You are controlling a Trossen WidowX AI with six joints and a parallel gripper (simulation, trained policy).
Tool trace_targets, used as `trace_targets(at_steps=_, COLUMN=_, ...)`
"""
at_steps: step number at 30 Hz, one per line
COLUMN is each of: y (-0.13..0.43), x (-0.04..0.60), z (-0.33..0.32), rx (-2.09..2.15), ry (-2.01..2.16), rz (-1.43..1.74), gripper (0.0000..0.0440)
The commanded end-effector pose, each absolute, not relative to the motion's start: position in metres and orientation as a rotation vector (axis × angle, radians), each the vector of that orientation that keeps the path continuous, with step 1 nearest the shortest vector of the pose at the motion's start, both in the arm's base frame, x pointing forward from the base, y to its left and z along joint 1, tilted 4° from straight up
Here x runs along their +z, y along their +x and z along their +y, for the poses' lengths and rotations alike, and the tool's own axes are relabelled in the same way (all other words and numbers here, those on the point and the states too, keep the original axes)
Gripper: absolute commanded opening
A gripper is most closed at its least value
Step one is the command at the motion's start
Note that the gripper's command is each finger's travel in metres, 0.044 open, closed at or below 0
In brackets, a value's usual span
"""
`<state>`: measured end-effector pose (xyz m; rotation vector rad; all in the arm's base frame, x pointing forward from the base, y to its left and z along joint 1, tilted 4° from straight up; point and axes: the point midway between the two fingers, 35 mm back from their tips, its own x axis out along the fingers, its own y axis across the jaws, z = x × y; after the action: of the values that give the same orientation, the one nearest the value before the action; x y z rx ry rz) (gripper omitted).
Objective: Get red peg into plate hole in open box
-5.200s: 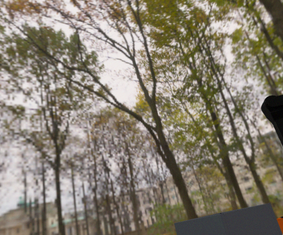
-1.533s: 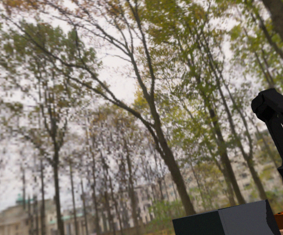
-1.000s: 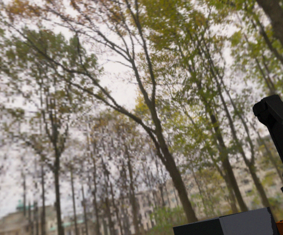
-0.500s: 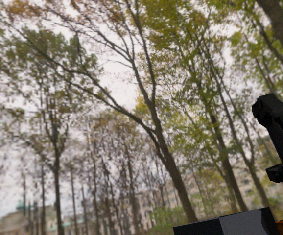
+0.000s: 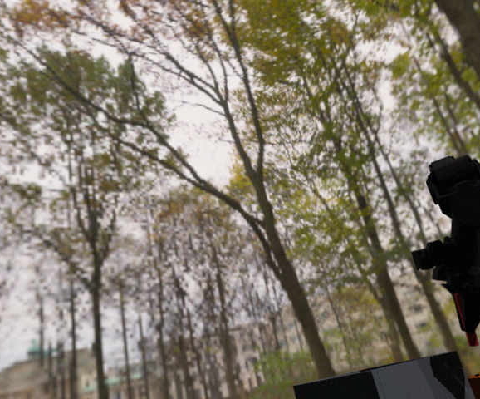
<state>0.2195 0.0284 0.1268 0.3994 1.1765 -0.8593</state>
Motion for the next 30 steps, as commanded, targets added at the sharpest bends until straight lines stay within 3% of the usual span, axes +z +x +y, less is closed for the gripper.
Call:
trace_targets(at_steps=1, y=0.227, x=0.135, z=0.017, rx=-0.887, ry=0.423, rz=1.140, gripper=0.0000)
trace_targets(at_steps=30, y=0.292, x=0.125, z=-0.087, rx=-0.973, ry=0.541, rz=1.081, gripper=0.0001)
